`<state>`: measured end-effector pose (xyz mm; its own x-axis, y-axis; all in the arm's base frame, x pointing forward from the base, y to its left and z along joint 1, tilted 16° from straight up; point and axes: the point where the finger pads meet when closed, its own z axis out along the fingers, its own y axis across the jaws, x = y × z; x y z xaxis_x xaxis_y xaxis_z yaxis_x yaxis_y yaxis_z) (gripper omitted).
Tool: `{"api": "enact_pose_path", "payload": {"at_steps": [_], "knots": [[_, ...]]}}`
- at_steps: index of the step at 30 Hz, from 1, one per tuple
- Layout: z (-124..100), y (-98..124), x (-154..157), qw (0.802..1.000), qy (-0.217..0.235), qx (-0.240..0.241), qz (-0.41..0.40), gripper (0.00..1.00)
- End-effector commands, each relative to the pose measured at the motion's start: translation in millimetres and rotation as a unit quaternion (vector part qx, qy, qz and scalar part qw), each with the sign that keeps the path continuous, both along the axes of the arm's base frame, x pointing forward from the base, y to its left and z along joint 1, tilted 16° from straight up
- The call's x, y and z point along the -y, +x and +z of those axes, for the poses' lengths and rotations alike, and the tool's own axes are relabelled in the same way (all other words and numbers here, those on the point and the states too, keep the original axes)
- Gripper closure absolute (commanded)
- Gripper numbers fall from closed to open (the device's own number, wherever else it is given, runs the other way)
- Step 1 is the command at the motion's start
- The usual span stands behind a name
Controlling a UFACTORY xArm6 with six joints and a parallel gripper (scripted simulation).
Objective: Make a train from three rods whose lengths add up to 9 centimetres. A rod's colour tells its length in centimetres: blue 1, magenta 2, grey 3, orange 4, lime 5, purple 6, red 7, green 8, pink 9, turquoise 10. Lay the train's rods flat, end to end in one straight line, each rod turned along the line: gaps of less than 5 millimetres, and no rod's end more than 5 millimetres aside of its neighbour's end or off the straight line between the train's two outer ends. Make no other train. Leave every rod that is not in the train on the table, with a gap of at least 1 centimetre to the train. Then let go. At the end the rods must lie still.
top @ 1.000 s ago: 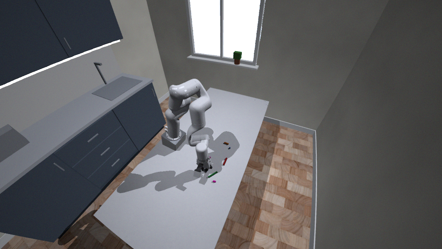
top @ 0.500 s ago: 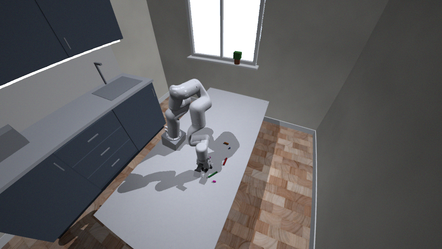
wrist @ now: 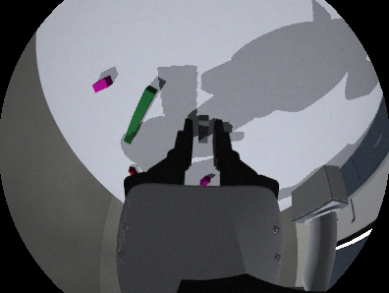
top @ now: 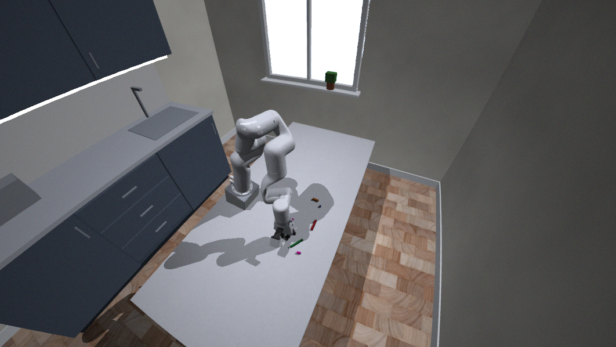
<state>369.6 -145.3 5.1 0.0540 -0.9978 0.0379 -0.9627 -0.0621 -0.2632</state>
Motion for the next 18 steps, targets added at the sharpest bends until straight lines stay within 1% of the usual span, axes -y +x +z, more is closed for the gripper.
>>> {"api": "enact_pose_path", "payload": {"at_steps": [1, 3, 4, 18], "knots": [[0.9, 0.9, 0.4, 1.000, -0.001, 0.001, 0.000, 0.76], [0.9, 0.9, 0.4, 1.000, -0.001, 0.001, 0.000, 0.76], [0.9, 0.9, 0.4, 1.000, -0.001, 0.001, 0.000, 0.96], [0.9, 0.9, 0.4, 1.000, -0.001, 0.001, 0.000, 0.96]]}}
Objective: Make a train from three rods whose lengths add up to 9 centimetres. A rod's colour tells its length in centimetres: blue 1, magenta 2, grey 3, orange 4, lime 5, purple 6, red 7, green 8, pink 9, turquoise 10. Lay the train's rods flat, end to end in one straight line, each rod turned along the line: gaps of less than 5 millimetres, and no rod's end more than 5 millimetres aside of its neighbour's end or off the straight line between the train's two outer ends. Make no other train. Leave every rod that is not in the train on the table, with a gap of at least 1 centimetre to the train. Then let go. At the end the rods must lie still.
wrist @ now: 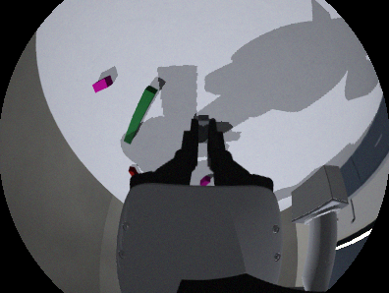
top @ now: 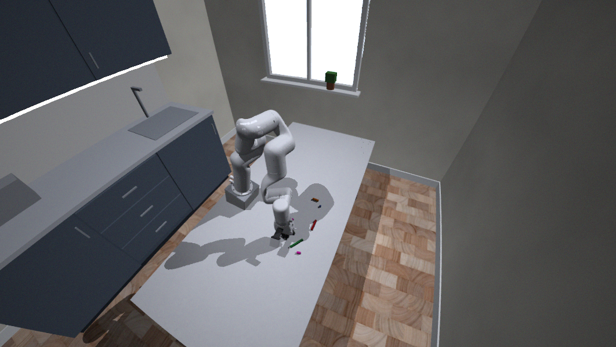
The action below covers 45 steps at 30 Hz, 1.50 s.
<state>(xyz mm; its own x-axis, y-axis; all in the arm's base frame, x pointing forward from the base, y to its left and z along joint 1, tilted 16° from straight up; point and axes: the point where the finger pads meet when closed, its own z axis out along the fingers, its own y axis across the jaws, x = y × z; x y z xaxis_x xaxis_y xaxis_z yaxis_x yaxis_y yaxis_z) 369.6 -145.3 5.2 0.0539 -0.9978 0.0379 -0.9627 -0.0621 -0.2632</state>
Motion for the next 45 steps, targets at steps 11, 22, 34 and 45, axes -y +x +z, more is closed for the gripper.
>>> {"api": "enact_pose_path", "payload": {"at_steps": [11, 22, 34, 45], "knots": [[1, 1, 0, 1.000, -0.001, 0.001, 0.000, 0.96], [1, 1, 0, 1.000, -0.001, 0.001, 0.000, 0.96], [22, -5, 0, 1.000, 0.000, 0.001, 0.000, 0.96], [79, -21, -2, 1.000, 0.000, 0.001, 0.000, 0.96]]}}
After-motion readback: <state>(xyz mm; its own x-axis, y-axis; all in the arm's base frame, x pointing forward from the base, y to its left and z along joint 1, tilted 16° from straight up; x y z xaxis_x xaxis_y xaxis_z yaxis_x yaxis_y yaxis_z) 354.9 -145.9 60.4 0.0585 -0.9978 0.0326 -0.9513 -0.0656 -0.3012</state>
